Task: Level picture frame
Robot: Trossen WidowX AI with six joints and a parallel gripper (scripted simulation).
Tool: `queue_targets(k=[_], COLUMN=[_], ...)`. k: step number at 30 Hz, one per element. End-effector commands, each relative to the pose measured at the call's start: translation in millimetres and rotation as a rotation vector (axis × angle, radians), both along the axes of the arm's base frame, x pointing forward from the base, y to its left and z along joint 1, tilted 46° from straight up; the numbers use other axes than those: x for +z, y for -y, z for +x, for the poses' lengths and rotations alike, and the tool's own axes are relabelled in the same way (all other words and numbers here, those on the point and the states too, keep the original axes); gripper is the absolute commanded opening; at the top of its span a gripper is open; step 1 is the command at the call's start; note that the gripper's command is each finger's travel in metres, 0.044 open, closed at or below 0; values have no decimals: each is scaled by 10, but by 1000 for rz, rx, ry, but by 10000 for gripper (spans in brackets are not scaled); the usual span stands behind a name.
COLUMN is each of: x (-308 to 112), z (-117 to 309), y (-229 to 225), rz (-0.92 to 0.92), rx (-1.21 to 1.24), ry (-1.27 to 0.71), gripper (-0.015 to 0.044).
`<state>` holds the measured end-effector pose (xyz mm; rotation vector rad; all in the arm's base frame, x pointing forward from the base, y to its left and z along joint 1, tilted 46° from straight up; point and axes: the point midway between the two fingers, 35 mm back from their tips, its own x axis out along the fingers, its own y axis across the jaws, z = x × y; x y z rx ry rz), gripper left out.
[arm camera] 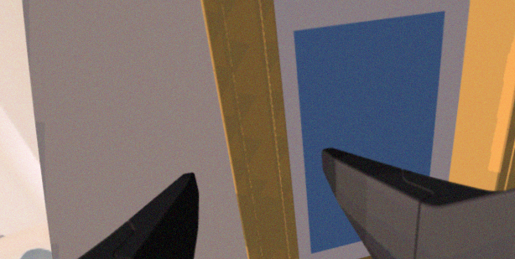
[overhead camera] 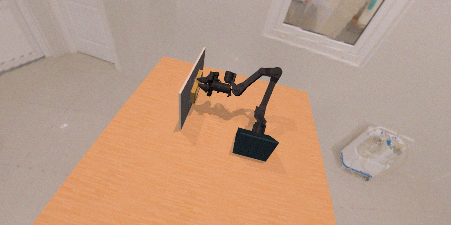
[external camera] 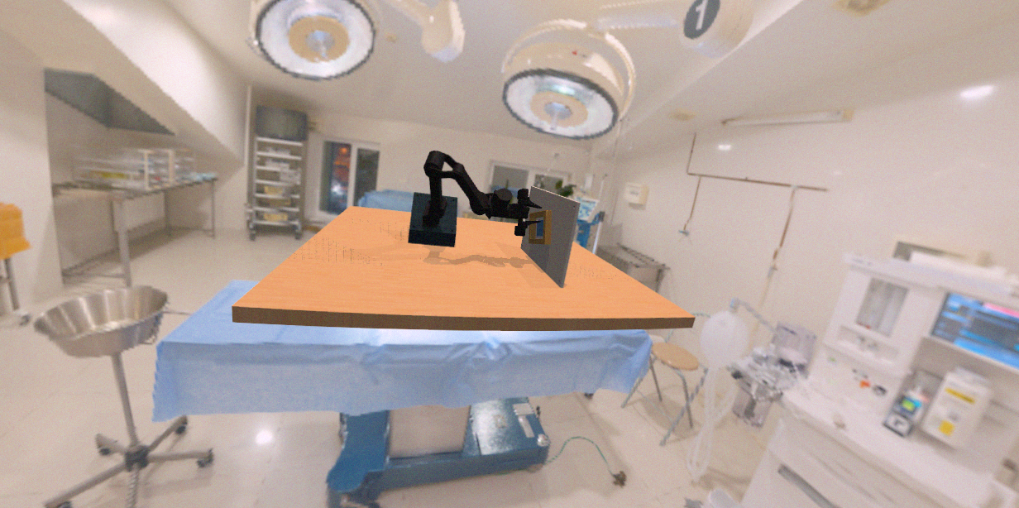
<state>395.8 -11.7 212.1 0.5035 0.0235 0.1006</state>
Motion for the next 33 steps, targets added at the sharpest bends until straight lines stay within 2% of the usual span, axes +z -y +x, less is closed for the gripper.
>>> queue_targets(k=[1,8,14,21,23,33], x=[8,13,13,13,13,14], z=[3,6,6,6,6,5], y=[6,9,9,9,9,0], rz=[5,4,4,4,4,5], rx=[-4,-4,-4,-4,-4,-4], ry=[2,3,3,3,3,2], gripper=[260,260,103,56,3,0])
